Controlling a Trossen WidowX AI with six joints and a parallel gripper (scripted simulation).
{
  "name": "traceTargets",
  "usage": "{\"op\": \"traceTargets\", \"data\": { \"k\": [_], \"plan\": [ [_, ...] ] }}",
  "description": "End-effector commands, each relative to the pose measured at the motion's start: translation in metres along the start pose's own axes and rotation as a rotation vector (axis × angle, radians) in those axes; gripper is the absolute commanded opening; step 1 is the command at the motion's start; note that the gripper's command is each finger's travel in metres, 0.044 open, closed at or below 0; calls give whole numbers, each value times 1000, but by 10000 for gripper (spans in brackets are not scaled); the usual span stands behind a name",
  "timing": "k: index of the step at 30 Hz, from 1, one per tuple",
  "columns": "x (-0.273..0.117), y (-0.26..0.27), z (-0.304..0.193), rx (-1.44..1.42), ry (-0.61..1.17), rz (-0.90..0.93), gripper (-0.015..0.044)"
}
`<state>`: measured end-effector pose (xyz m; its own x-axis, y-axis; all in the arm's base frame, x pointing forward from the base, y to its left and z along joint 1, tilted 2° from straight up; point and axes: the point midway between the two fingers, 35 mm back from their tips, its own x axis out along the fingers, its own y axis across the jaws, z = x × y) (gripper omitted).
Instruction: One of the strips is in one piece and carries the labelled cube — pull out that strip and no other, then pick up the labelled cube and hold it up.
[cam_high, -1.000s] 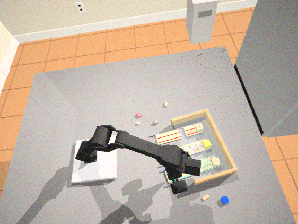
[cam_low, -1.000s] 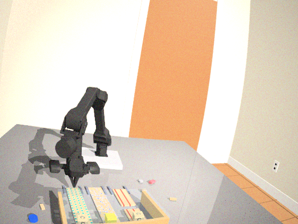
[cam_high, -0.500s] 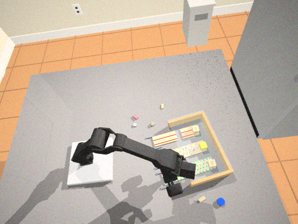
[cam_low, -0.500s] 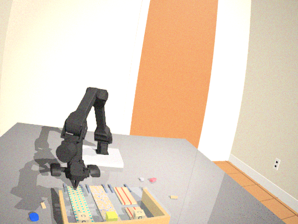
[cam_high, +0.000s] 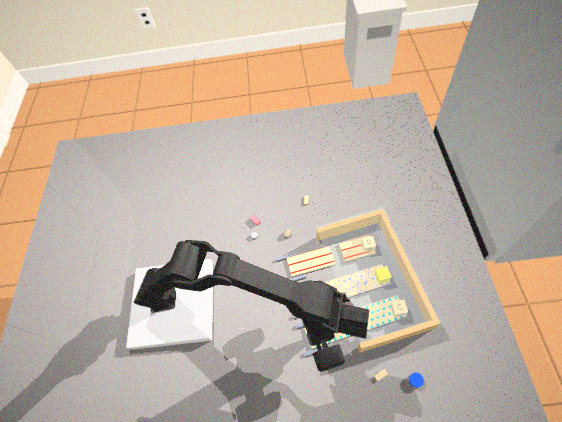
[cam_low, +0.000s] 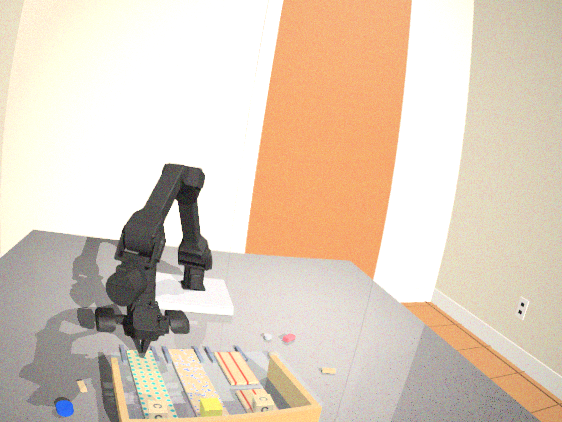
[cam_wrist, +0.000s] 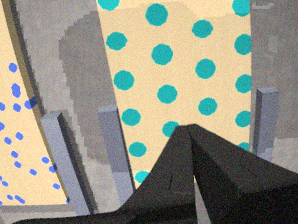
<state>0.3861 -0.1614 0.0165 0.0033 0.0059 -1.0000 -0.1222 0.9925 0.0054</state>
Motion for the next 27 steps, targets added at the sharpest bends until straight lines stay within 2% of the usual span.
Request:
{"op": "traceTargets", "data": {
  "k": [1, 27],
  "plan": [
    [1, -1, 0, -6, 2, -5, 0],
    [3, -1, 0, -6, 2, -5, 0]
  ]
}}
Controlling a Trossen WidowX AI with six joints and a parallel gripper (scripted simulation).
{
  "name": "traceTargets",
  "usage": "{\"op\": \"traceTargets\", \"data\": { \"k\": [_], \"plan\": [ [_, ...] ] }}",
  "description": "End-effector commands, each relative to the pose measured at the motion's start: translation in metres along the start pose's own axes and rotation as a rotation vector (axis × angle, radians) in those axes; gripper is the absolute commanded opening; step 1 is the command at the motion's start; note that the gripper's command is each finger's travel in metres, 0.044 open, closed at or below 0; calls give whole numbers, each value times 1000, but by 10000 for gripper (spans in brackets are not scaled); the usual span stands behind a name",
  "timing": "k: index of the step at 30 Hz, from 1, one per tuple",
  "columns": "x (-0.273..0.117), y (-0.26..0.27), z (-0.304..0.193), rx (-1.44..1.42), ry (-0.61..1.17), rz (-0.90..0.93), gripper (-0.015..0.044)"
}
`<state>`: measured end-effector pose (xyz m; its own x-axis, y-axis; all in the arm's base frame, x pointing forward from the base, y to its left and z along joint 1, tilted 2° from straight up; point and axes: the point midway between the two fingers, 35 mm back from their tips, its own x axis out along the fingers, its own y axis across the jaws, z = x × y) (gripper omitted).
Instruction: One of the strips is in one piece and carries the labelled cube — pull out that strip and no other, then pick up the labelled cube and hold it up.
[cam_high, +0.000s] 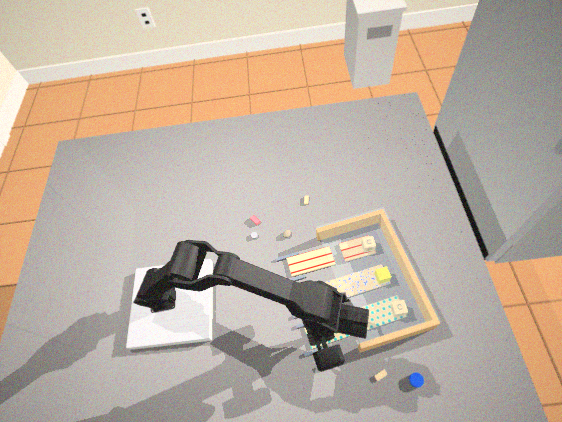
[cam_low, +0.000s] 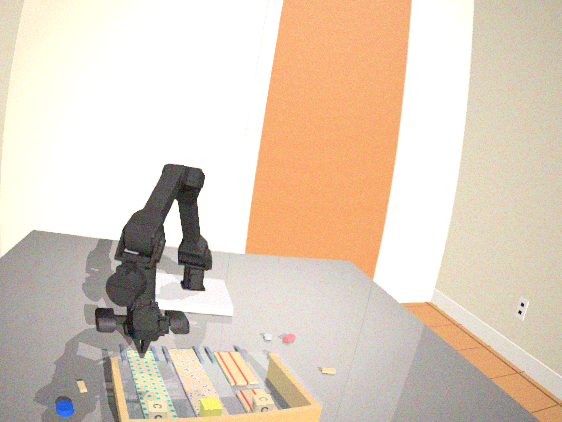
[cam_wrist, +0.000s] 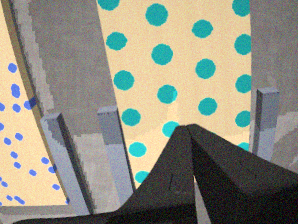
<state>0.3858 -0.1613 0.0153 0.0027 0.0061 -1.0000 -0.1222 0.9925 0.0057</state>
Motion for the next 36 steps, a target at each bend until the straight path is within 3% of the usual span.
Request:
{"op": "traceTargets", "data": {
  "k": [1, 36],
  "plan": [
    [2, -1, 0, -6, 1, -5, 0],
    [4, 0, -30, -5, 3, -5, 0]
  ]
}}
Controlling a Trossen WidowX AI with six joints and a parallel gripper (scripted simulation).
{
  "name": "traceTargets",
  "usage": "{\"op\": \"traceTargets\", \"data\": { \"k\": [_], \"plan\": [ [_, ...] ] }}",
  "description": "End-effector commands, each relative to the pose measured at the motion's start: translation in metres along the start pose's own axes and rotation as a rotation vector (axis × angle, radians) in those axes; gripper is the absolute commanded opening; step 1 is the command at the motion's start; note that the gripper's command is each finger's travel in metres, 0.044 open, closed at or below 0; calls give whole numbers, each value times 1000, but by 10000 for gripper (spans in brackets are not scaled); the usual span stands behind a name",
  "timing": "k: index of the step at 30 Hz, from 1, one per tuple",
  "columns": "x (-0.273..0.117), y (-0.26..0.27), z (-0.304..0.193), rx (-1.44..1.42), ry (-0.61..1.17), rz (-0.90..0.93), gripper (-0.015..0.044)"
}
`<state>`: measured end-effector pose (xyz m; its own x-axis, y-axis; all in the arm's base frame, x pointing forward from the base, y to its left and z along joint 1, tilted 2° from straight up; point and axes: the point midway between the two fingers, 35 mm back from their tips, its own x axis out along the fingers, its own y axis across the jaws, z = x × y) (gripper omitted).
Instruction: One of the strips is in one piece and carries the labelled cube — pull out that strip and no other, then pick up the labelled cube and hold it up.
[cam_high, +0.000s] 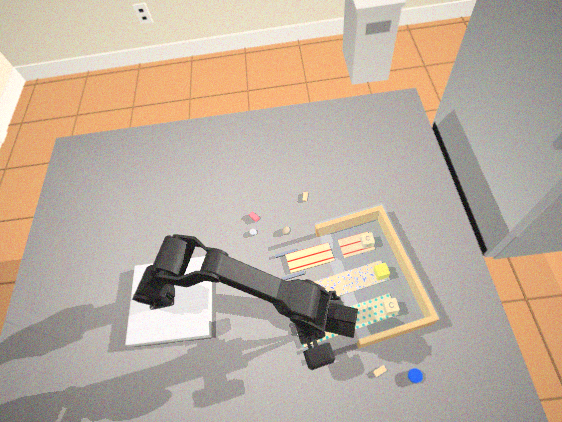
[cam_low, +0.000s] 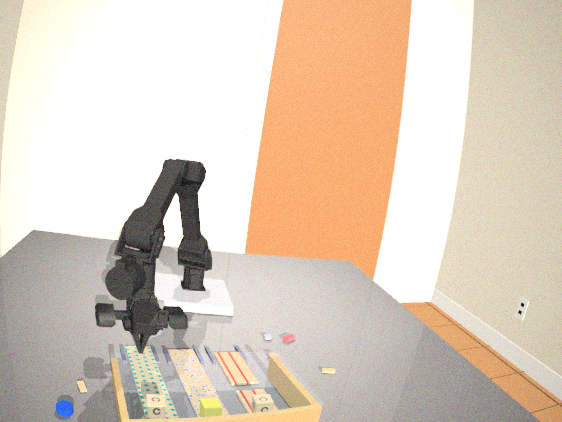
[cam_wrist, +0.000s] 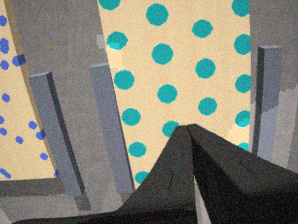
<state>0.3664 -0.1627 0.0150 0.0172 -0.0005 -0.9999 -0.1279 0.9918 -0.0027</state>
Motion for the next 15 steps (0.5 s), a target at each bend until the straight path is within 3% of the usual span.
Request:
{"op": "traceTargets", "data": {
  "k": [1, 15],
  "plan": [
    [4, 0, -12, 0, 17, 4, 0],
    [5, 0, -33, 0, 19, 4, 0]
  ]
}}
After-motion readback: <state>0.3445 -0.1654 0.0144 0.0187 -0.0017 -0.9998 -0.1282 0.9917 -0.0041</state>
